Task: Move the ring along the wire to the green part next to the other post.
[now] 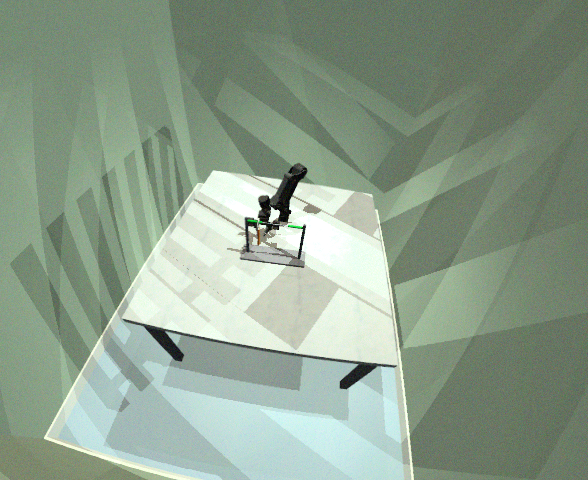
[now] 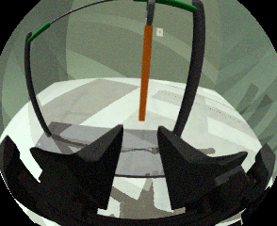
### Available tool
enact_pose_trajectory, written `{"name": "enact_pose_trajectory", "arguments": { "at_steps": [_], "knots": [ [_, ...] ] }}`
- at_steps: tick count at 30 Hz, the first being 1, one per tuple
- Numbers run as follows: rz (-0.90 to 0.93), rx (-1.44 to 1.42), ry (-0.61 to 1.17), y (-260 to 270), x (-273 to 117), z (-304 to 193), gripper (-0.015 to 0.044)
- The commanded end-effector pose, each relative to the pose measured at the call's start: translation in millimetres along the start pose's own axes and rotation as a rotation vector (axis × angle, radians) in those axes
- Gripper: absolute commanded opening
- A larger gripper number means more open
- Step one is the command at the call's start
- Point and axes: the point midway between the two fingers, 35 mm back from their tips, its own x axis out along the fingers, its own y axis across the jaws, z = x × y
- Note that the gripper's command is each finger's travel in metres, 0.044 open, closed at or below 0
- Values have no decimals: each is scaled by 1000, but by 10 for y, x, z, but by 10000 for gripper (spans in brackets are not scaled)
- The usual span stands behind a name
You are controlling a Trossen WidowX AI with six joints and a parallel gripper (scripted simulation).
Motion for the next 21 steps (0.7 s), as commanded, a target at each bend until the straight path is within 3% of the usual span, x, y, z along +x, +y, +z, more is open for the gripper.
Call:
{"name": "enact_pose_trajectory", "arguments": {
  "at_steps": [1,21],
  "knots": [
    [-6,3,-4,-19,45,26,160],
    [-6,2,-4,-49,326,59,160]
  ]
}}
